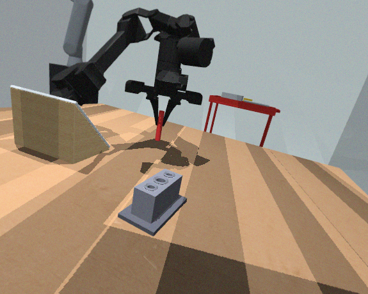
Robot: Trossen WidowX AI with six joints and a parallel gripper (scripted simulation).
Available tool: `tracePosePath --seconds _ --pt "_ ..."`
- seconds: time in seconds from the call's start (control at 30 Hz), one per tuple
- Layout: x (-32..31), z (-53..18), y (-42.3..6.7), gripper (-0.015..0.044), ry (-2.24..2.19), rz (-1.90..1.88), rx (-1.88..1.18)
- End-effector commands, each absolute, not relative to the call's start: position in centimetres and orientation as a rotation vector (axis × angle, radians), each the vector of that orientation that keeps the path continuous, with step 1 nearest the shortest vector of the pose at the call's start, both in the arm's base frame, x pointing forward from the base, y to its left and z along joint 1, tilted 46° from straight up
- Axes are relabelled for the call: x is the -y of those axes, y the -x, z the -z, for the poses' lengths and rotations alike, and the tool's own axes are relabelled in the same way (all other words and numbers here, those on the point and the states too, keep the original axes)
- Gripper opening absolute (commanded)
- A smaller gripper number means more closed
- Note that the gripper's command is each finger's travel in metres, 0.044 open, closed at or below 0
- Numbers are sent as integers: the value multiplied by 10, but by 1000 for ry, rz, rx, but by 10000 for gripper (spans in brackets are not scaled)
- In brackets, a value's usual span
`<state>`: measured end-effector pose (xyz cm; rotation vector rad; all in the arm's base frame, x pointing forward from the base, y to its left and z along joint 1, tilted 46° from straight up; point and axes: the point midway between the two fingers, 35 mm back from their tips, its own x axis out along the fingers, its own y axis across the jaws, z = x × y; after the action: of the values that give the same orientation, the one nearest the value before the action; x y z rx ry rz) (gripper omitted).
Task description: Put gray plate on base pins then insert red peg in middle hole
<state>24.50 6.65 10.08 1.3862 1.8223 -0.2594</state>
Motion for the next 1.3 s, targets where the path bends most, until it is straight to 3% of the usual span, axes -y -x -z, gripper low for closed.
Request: tracePosePath --seconds 0.0,1.27 --pt "-58 -107 -247 0 -1384 261 -1827" --pt "-4 -56 -320 0 -1381 264 -1815"
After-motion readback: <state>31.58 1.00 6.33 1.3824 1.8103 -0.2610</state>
